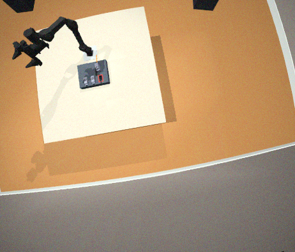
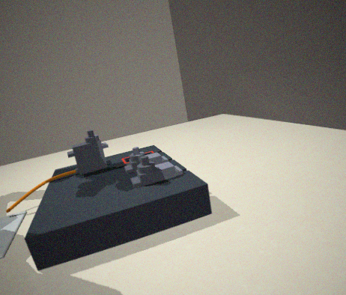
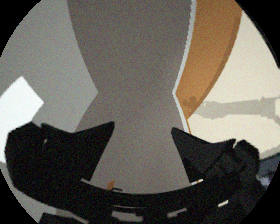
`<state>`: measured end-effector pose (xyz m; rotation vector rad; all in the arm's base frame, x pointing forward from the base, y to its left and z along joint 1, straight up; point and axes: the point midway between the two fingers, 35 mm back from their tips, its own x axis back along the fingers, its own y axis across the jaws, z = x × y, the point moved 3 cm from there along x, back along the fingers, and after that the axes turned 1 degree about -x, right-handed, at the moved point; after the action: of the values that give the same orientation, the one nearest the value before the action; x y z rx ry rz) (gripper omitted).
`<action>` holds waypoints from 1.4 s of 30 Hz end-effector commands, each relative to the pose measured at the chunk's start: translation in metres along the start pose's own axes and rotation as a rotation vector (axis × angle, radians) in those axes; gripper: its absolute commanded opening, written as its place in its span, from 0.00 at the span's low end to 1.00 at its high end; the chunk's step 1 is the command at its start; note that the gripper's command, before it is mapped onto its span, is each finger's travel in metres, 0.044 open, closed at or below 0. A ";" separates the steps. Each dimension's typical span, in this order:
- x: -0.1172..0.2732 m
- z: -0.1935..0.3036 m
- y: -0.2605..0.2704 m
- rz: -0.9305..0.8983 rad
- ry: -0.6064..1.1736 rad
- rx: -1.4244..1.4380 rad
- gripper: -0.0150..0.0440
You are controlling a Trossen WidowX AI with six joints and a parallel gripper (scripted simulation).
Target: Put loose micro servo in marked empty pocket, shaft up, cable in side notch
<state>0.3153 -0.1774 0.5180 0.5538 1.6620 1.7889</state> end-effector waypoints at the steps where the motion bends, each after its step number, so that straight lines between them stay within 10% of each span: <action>1: 0.003 0.015 -0.017 0.063 0.055 0.075 1.00; 42: 0.136 0.137 -0.201 0.579 0.895 1.011 1.00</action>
<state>0.3484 0.0066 0.3306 0.7790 3.2503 1.5577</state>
